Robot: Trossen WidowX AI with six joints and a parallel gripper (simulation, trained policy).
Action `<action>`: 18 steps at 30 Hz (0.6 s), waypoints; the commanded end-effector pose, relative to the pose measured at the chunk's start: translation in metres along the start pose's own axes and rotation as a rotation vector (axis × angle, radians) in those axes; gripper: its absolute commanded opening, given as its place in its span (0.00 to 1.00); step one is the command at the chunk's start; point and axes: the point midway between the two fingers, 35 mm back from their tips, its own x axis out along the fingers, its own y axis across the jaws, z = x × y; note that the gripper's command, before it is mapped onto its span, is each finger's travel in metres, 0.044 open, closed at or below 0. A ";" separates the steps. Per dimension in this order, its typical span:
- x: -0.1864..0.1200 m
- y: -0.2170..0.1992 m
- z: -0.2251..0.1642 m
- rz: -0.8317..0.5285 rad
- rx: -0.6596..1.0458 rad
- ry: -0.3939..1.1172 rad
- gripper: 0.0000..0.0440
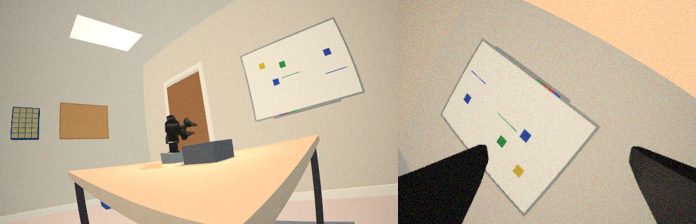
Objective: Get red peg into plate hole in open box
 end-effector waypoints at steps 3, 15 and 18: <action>0.004 0.009 -0.009 -0.011 -0.068 -0.010 1.00; 0.025 0.044 -0.027 -0.075 -0.454 -0.127 1.00; 0.031 0.052 -0.023 -0.097 -0.540 -0.179 1.00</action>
